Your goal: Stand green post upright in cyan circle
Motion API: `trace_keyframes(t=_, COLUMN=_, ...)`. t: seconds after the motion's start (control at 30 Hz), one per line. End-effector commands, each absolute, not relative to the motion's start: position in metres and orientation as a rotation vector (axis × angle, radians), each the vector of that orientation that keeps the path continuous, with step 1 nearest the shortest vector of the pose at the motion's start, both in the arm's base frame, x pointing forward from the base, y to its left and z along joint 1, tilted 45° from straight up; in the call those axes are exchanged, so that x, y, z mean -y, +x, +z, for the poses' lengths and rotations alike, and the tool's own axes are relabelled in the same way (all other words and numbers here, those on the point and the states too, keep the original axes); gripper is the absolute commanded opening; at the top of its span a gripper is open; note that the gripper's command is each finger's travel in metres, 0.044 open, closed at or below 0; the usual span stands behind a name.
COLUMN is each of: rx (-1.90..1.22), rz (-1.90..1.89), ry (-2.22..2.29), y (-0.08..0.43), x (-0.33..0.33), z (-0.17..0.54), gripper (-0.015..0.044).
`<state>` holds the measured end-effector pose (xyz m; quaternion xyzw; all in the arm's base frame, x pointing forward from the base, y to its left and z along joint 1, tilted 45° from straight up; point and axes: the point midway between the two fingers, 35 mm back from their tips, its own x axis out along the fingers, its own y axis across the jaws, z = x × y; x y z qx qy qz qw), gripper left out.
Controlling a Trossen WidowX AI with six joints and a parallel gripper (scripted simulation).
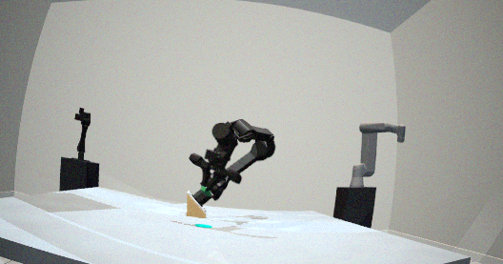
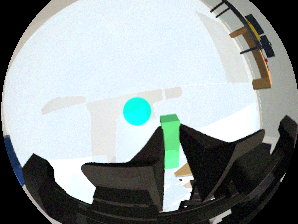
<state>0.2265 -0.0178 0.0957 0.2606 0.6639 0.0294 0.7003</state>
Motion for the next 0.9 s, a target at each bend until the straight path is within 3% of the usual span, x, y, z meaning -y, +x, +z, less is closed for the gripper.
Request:
trace_keyframes(t=0.0, rx=-1.466, rz=0.047, ry=0.573, y=0.2249, x=0.0176, z=0.0949, gripper=0.0023)
trace_keyframes(t=0.87, rx=-1.337, rz=-0.052, ry=0.526, y=0.2195, x=0.0159, z=0.0928, gripper=0.0023)
